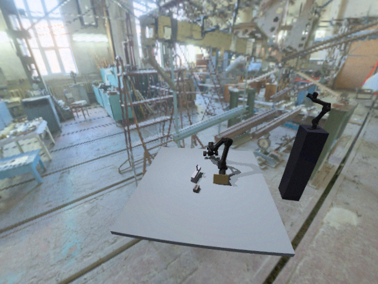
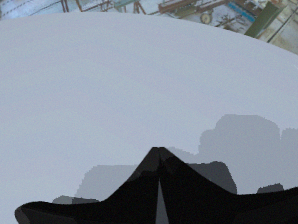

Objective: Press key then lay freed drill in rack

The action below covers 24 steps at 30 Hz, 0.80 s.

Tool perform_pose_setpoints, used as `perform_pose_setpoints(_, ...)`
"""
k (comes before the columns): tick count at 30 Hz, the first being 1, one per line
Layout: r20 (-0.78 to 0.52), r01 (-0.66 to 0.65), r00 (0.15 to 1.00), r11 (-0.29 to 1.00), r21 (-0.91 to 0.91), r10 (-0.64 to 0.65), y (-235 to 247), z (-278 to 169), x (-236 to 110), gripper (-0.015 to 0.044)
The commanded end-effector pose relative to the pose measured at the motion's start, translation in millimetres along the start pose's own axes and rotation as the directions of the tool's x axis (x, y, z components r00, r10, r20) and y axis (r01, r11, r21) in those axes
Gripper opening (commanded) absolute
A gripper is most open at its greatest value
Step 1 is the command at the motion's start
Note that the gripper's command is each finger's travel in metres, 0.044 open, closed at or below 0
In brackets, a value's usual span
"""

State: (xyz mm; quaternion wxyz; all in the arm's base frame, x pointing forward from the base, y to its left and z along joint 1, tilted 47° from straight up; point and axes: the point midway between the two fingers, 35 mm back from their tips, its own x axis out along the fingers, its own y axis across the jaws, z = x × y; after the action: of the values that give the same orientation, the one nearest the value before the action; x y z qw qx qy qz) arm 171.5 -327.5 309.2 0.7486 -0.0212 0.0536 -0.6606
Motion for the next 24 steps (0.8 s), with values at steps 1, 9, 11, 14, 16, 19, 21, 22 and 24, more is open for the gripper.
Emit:
perform_pose_setpoints(1, -0.039, -0.136, 0.990, 0.990, -0.018, 0.136, 44, 1, -15, 0.0000)
perform_pose_setpoints(9, -0.252, -0.288, 0.927, 0.957, -0.008, 0.277, 114, -48, -51, 0.0000)
perform_pose_setpoints(11, -0.328, -0.342, 0.891, 0.939, -0.028, 0.315, 136, -66, -68, 0.0000)
perform_pose_setpoints(14, -0.445, -0.422, 0.824, 0.904, -0.070, 0.351, 167, -94, -101, 0.0000)
perform_pose_setpoints(16, -0.515, -0.470, 0.780, 0.876, -0.104, 0.357, 183, -112, -126, 0.0000)
perform_pose_setpoints(19, -0.605, -0.534, 0.720, 0.829, -0.167, 0.342, 198, -137, -166, 0.0000)
perform_pose_setpoints(21, -0.653, -0.571, 0.688, 0.793, -0.215, 0.318, 204, -152, -193, 0.0000)
perform_pose_setpoints(22, -0.673, -0.587, 0.675, 0.773, -0.241, 0.303, 205, -159, -206, 0.0000)
perform_pose_setpoints(24, -0.708, -0.625, 0.655, 0.716, -0.311, 0.264, 206, -172, -235, 0.0000)
